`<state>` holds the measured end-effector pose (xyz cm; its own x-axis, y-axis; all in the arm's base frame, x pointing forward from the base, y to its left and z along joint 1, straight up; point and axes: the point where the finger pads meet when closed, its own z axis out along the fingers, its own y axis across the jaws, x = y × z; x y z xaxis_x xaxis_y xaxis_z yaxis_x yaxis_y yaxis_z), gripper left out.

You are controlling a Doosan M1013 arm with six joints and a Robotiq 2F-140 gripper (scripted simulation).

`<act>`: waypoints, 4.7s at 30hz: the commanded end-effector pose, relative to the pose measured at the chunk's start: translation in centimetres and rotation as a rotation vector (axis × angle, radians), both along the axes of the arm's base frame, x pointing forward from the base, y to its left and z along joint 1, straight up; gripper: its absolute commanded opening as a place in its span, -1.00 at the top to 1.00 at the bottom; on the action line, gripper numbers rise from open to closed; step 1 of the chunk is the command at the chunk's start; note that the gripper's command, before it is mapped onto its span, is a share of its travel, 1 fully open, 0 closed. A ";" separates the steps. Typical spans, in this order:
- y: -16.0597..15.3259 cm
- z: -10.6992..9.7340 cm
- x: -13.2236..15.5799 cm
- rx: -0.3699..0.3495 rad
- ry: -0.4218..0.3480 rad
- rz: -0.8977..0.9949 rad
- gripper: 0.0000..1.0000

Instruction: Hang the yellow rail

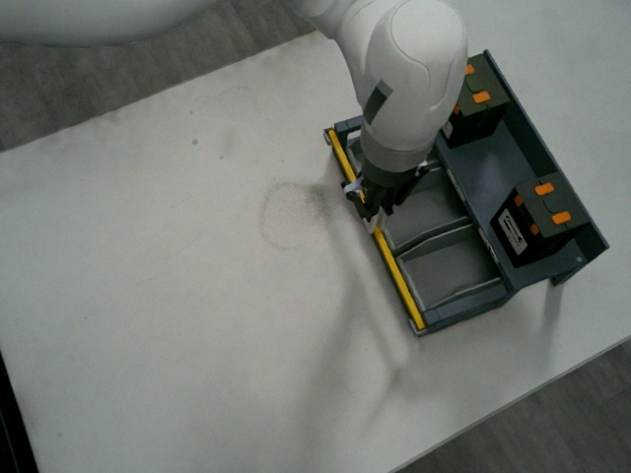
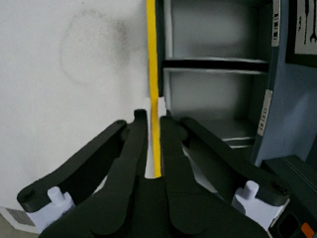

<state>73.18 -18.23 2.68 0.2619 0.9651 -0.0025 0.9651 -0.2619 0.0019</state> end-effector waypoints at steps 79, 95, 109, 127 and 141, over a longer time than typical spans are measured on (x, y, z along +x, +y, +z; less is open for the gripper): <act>0.0 -0.3 0.0 0.000 0.000 0.000 0.27; 0.0 5.7 0.0 0.004 0.001 -0.002 0.27; 0.0 9.7 0.0 0.004 0.001 -0.002 0.27; 0.0 8.9 0.0 0.004 0.001 -0.002 0.27; 0.0 8.2 0.0 0.004 0.001 -0.002 0.27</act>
<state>73.16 -18.24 11.39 0.2623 0.9650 -0.0027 0.9650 -0.2623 0.0016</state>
